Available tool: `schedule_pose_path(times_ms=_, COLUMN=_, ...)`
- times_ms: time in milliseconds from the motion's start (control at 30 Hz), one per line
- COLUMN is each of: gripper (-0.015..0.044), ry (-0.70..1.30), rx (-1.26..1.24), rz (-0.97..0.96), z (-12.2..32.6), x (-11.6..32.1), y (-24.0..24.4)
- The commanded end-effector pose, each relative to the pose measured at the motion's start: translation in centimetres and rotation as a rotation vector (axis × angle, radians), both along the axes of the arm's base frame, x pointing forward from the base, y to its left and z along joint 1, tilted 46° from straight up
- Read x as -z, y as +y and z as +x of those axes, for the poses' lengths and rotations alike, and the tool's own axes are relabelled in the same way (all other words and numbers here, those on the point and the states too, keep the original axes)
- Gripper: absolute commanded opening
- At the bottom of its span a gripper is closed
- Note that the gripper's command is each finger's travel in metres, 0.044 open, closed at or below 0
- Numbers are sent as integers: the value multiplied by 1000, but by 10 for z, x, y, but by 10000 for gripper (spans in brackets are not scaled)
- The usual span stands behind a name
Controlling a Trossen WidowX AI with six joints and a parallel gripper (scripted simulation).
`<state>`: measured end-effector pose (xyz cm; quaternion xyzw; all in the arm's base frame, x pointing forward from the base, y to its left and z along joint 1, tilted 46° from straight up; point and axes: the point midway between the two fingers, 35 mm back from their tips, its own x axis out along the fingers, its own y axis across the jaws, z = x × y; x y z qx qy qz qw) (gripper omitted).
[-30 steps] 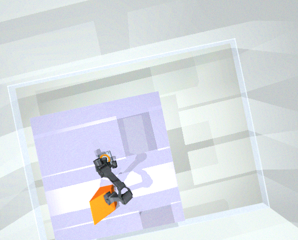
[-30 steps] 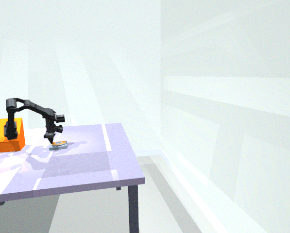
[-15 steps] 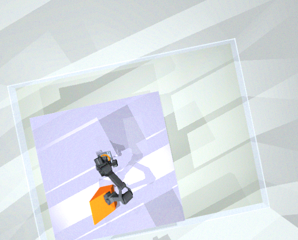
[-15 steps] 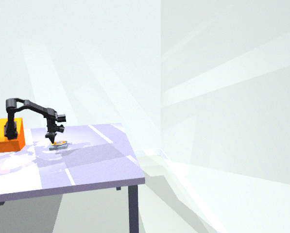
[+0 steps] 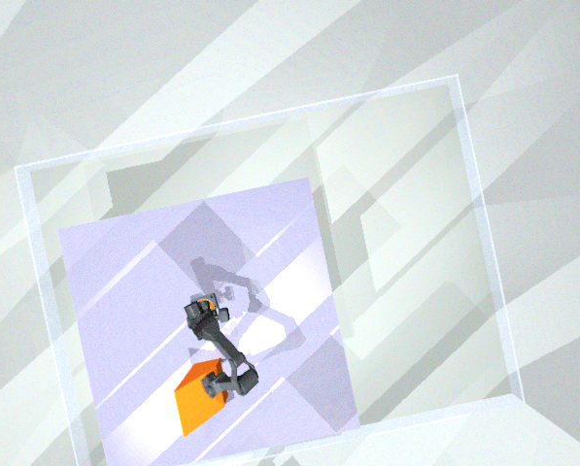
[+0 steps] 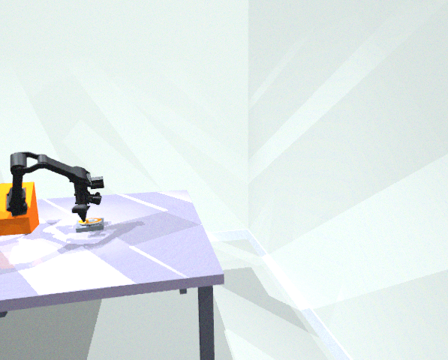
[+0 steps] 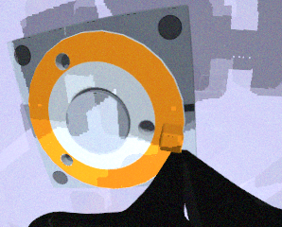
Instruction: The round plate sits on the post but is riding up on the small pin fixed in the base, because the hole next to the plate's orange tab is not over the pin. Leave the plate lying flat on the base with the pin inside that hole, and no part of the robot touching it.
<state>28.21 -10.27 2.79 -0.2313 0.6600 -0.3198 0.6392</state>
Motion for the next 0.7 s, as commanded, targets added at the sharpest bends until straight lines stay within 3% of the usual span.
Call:
schedule_pose_path(times_ms=0, gripper=0, ry=-1, rx=-2, rz=-3, z=5, x=-1, y=-1)
schedule_pose_path(times_ms=667, gripper=0, ry=-2, rx=-3, rz=-1, z=14, x=-13, y=8)
